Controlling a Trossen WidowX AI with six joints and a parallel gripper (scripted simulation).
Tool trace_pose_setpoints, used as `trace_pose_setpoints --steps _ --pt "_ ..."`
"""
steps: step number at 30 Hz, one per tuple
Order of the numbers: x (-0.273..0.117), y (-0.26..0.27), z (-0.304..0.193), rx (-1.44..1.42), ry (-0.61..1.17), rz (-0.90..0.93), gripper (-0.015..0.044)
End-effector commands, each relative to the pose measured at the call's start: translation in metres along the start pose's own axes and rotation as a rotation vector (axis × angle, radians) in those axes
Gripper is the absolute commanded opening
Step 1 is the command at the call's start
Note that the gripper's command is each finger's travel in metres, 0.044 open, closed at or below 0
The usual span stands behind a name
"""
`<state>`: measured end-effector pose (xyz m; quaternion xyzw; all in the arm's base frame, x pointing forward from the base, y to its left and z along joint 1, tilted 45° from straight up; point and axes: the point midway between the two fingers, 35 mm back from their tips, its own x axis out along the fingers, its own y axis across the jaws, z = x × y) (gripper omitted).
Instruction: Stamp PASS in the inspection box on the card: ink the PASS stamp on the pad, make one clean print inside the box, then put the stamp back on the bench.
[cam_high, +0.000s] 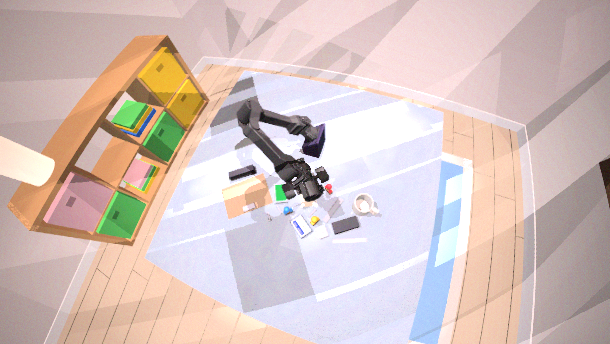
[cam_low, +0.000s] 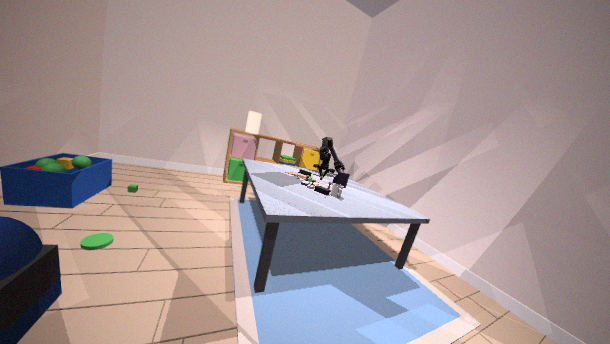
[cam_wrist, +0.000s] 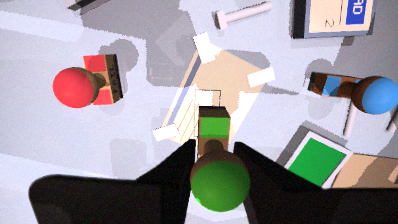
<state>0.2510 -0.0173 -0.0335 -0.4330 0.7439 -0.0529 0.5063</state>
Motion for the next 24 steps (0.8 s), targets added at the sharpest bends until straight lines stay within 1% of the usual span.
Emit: trace_pose_setpoints --steps 1,24 --pt "0.004 -0.001 0.000 -0.003 0.001 -0.005 0.0000" --pt "0.019 0.000 -0.001 -0.003 0.000 -0.005 0.0000"
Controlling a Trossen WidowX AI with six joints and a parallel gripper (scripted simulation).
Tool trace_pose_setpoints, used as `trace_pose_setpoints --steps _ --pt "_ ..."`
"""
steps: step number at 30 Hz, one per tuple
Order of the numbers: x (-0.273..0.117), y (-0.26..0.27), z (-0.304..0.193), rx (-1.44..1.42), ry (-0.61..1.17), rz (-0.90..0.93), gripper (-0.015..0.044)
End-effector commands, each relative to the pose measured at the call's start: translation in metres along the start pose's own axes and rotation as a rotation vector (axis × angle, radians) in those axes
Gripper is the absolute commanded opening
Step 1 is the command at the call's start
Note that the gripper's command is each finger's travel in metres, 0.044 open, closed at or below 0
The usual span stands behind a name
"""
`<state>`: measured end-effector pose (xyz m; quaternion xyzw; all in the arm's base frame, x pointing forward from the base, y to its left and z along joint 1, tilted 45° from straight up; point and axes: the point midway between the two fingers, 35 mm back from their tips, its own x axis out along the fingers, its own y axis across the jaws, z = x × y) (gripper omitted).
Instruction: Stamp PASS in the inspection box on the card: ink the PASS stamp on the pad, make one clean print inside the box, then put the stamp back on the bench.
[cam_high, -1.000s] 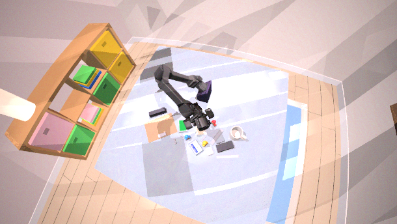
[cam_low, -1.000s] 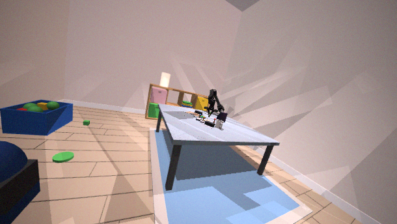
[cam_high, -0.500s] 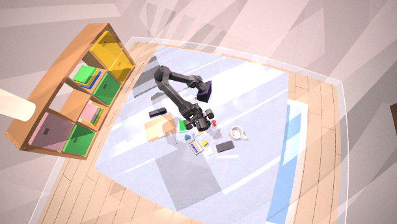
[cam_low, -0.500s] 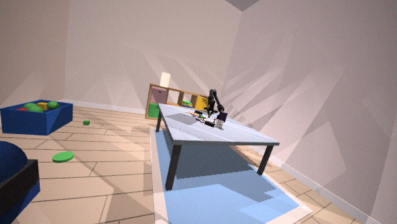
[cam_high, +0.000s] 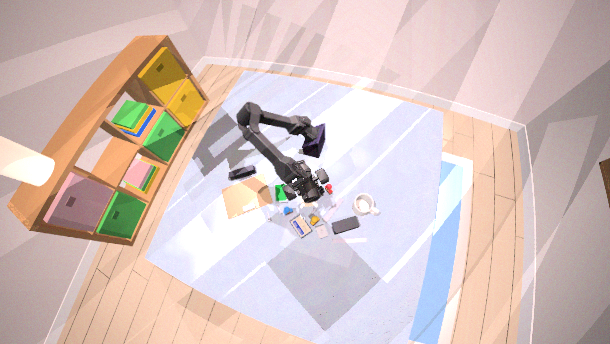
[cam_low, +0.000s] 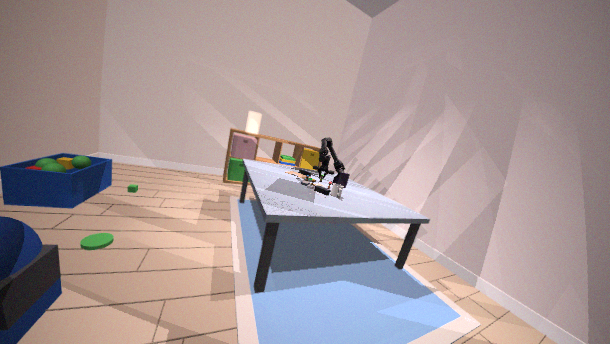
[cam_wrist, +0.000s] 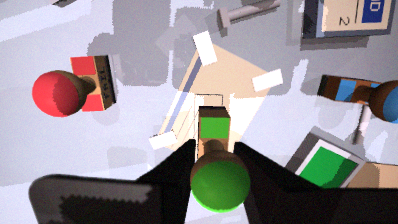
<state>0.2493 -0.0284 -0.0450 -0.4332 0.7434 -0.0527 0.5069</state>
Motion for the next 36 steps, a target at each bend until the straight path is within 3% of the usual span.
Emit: trace_pose_setpoints --steps 1,36 --pt "0.004 0.000 -0.001 -0.003 0.002 -0.005 0.0000" --pt "0.027 0.000 -0.003 -0.002 0.002 -0.007 0.0000"
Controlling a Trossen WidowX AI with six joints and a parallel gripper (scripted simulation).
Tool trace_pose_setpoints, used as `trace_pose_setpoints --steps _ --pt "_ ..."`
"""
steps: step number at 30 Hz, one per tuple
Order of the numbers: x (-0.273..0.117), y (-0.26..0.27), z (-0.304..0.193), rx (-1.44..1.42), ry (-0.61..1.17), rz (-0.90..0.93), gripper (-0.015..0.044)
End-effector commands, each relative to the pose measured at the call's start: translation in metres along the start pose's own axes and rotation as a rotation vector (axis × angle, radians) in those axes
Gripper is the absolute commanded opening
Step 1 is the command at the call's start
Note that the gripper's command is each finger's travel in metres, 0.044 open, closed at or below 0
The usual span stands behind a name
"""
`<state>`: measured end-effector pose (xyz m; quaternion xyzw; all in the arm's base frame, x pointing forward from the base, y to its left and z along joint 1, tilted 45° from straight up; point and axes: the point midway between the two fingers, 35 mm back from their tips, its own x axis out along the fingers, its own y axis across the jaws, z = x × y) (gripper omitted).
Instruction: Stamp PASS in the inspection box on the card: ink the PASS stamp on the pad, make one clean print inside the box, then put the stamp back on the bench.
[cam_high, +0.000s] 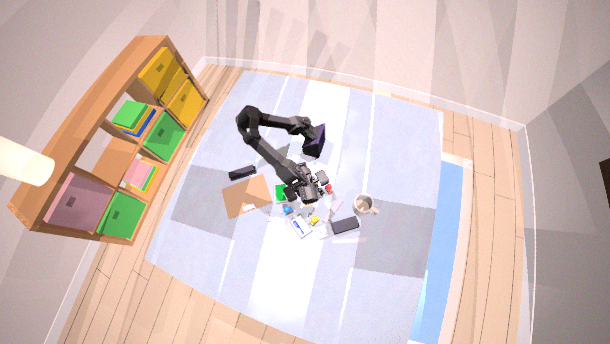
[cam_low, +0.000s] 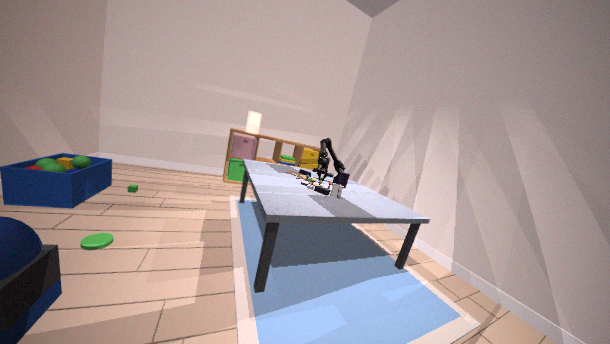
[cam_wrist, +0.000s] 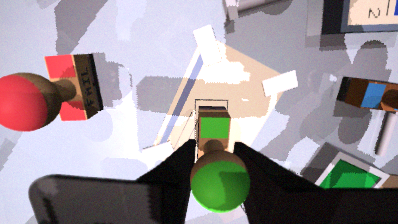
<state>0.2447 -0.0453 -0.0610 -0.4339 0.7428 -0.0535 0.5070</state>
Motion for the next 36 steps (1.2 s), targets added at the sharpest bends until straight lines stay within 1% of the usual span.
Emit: trace_pose_setpoints --steps 1,36 --pt "0.0036 -0.0004 -0.0011 -0.003 0.003 -0.005 0.0000" --pt "0.0103 -0.0002 -0.0016 -0.002 0.003 -0.006 0.0000"
